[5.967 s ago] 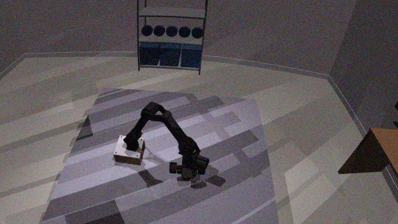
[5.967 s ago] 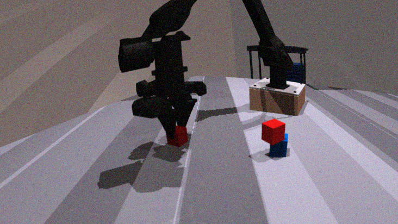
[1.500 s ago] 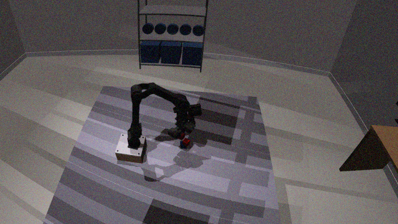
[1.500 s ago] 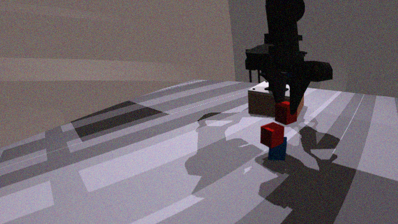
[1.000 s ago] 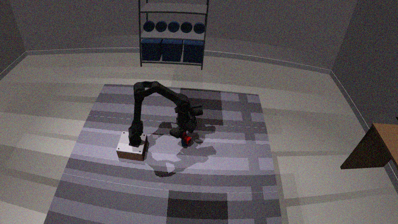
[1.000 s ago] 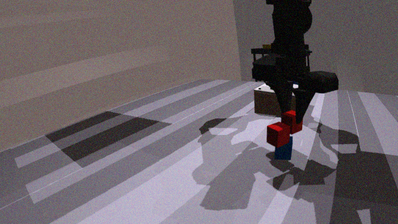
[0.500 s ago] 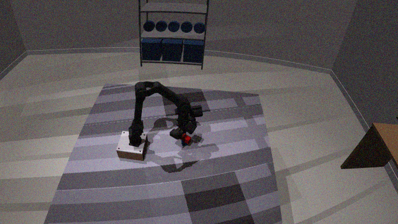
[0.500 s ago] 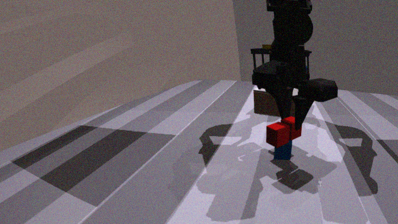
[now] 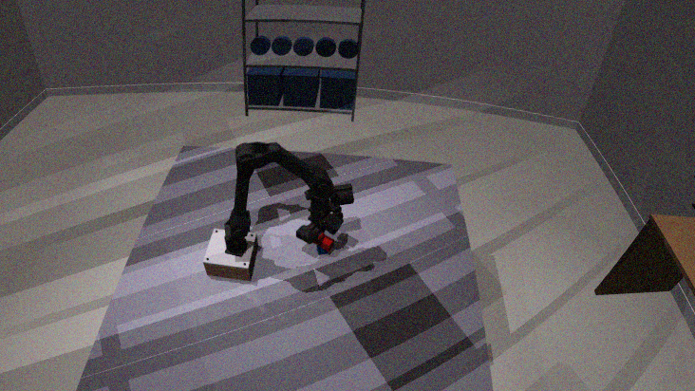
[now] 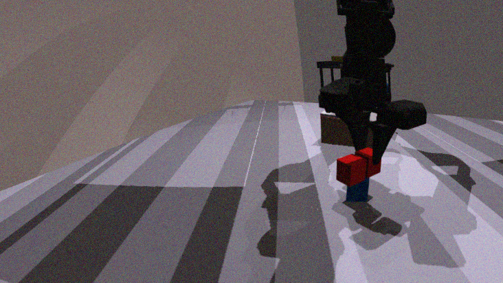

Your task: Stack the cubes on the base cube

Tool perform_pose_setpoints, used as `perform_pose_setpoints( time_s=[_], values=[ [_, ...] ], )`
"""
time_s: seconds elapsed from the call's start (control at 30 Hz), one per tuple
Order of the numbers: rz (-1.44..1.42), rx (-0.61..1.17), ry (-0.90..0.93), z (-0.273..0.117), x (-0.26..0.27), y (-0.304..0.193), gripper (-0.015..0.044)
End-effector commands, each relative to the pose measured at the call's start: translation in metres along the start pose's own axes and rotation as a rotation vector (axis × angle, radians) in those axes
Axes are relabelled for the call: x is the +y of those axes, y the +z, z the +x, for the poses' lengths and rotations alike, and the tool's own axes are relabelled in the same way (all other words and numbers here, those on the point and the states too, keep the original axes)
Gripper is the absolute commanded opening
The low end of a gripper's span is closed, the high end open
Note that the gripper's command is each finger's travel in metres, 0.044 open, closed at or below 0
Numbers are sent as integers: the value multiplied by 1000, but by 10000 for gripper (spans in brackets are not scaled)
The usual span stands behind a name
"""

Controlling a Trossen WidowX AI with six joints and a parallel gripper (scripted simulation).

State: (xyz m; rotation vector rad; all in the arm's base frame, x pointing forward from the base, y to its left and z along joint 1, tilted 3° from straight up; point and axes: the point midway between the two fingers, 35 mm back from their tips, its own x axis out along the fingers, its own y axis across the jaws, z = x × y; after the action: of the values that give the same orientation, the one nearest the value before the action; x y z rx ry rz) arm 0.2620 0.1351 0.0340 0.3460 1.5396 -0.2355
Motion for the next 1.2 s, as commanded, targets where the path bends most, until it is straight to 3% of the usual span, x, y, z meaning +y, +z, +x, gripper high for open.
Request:
perform_pose_setpoints(
  time_s=[0.0,0.03,1.17],
  values=[
    [4,-1,-2,0,0,0,184],
    [4,-1,-2,0,0,0,205],
    [0,0,0,-49,0,0,205]
  ],
)
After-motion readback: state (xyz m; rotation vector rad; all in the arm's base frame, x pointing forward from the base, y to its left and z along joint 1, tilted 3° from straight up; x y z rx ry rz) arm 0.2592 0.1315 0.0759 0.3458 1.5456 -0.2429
